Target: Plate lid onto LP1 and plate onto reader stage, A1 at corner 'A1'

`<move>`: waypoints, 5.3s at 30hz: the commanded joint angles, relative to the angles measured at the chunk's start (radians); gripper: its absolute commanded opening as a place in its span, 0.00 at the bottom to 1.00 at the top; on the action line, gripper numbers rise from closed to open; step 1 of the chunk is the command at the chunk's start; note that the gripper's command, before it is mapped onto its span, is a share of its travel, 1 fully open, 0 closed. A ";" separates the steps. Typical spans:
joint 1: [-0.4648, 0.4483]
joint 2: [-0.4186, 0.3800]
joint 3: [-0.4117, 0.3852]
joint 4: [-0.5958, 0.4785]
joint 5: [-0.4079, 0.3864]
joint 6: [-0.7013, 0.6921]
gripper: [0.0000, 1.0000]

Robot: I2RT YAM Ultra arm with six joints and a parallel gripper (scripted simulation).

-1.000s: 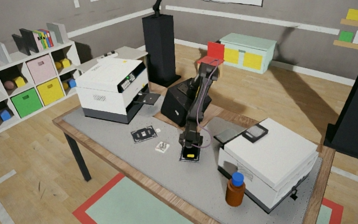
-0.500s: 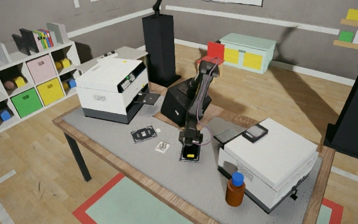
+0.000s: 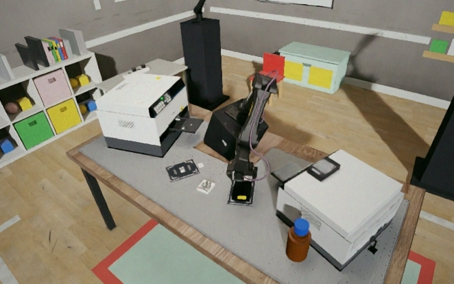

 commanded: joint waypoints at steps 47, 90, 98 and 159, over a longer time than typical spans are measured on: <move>0.076 -0.165 0.062 -0.169 0.031 0.200 1.00; 0.543 -0.373 0.130 -0.339 0.203 1.119 1.00; 0.614 -0.406 0.139 -0.364 0.226 1.272 1.00; 0.739 -0.324 0.066 -0.230 0.287 1.483 1.00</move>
